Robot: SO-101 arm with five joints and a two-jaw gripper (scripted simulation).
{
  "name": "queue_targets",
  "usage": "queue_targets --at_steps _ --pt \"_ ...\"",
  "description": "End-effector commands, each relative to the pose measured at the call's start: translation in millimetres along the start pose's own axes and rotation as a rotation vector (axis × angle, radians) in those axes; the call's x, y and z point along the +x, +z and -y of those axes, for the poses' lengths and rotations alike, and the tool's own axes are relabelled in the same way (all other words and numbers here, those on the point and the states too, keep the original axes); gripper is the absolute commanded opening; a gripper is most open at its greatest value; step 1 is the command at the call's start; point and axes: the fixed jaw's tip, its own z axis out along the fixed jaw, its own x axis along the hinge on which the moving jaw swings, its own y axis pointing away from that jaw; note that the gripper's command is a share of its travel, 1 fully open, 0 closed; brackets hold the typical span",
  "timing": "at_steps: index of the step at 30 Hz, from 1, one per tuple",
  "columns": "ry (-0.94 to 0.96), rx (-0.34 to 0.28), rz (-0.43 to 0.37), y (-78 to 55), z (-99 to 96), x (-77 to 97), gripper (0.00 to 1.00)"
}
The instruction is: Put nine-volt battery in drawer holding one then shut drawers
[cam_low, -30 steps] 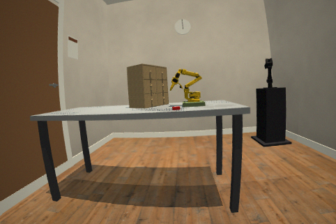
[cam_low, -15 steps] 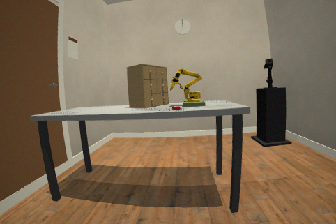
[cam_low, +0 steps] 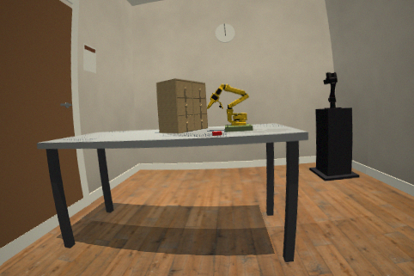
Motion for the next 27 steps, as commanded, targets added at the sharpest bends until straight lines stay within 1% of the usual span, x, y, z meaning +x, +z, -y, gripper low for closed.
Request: queue_targets --at_steps 1,4,19,21,27 --pt "-0.005 0.006 -0.054 -2.8 1.3 8.4 0.21" --pt "-0.005 0.006 -0.054 -2.8 1.3 8.4 0.21" --pt "0.370 0.009 -0.054 -2.7 -0.2 5.6 0.21" --pt "0.370 0.009 -0.054 -2.7 -0.2 5.6 0.21" --pt "0.520 0.011 -0.054 -2.6 -0.4 4.6 0.21"
